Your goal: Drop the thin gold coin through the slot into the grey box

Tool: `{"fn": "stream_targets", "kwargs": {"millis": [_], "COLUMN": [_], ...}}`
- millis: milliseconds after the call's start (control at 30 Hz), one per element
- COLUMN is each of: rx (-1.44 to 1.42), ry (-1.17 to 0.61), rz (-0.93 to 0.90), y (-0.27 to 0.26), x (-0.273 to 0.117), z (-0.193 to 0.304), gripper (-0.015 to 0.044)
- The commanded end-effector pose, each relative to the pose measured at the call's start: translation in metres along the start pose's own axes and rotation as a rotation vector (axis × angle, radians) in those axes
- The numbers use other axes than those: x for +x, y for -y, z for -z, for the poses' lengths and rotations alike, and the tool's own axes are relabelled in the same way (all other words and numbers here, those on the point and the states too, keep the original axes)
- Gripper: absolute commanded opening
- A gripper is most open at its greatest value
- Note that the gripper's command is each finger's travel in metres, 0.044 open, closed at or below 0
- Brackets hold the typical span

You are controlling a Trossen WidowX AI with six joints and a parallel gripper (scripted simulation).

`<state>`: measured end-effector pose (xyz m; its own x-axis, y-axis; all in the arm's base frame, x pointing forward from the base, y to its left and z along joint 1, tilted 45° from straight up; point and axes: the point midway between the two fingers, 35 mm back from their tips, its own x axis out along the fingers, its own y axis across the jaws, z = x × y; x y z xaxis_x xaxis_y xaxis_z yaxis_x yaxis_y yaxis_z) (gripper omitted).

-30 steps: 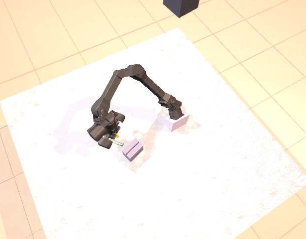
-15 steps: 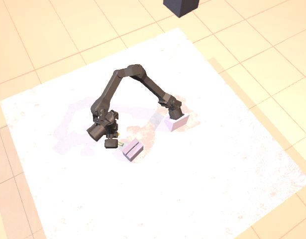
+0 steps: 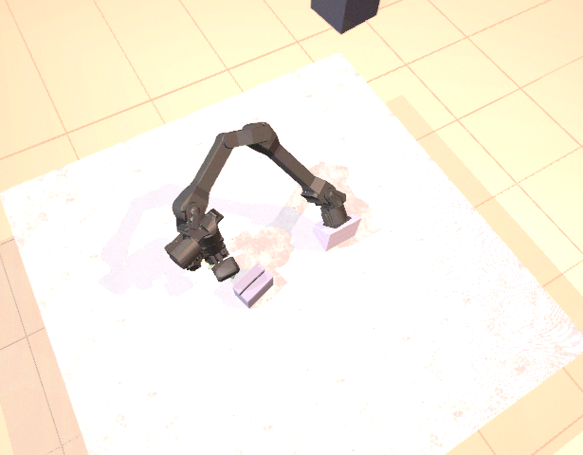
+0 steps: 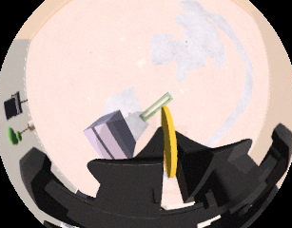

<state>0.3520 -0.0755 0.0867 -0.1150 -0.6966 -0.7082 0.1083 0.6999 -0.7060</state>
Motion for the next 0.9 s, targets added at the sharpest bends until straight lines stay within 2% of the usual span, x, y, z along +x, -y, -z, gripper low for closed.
{"fn": "stream_targets", "kwargs": {"millis": [0,167,867], "rx": [-0.128,-0.248,-0.255], "ry": [-0.002,-0.002,0.0], "rz": [-0.002,-0.002,-0.01], "y": [0.0,0.0,-0.038], "x": [0.0,0.0,-0.001], "z": [0.0,0.0,0.014], "gripper": [0.0,0.0,0.0]}}
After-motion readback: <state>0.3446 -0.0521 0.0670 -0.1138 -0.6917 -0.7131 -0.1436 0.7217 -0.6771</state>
